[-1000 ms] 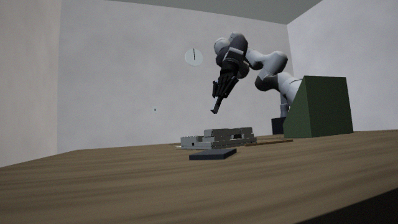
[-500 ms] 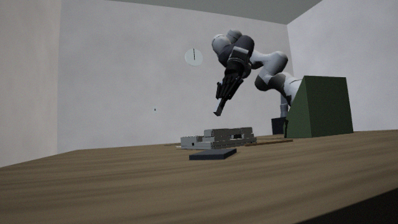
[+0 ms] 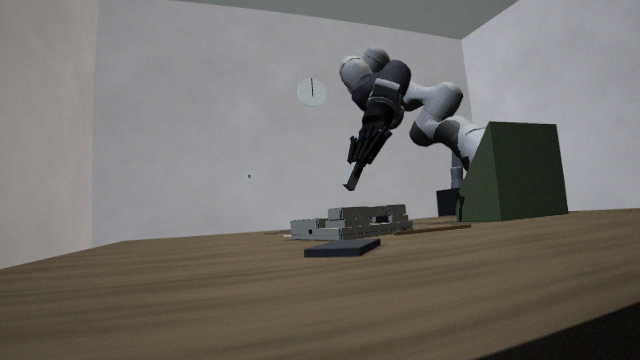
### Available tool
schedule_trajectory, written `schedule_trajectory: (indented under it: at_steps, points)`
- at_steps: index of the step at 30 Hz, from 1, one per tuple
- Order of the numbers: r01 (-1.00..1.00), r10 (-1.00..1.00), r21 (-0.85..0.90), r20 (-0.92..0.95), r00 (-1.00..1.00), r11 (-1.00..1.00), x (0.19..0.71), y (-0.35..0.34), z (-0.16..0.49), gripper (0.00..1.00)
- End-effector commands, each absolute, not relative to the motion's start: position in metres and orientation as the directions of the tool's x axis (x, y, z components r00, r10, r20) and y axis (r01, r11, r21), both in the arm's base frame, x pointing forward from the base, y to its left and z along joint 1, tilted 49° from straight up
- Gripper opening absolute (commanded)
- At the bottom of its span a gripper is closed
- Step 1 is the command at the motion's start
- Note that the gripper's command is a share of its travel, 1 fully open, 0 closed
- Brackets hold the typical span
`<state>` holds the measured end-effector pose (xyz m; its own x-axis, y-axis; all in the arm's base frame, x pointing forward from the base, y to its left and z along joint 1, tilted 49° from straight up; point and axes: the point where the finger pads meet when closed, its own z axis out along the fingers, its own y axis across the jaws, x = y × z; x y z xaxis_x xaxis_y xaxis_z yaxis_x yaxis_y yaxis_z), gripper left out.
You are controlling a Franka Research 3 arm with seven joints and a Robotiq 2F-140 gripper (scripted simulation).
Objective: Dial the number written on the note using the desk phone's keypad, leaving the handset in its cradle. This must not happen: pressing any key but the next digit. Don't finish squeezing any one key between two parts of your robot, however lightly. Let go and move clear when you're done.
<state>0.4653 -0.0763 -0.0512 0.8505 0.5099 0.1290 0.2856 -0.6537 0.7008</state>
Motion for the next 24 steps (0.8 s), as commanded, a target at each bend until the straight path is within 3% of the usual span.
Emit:
schedule_trajectory:
  at_steps: [1, 24]
  points:
    - [0.252, 0.489, 0.701, 0.157, 0.858, -0.667, 0.466, -0.082, -0.053, 0.0]
    - [0.252, 0.489, 0.701, 0.157, 0.858, -0.667, 0.459, -0.123, -0.09, 0.0]
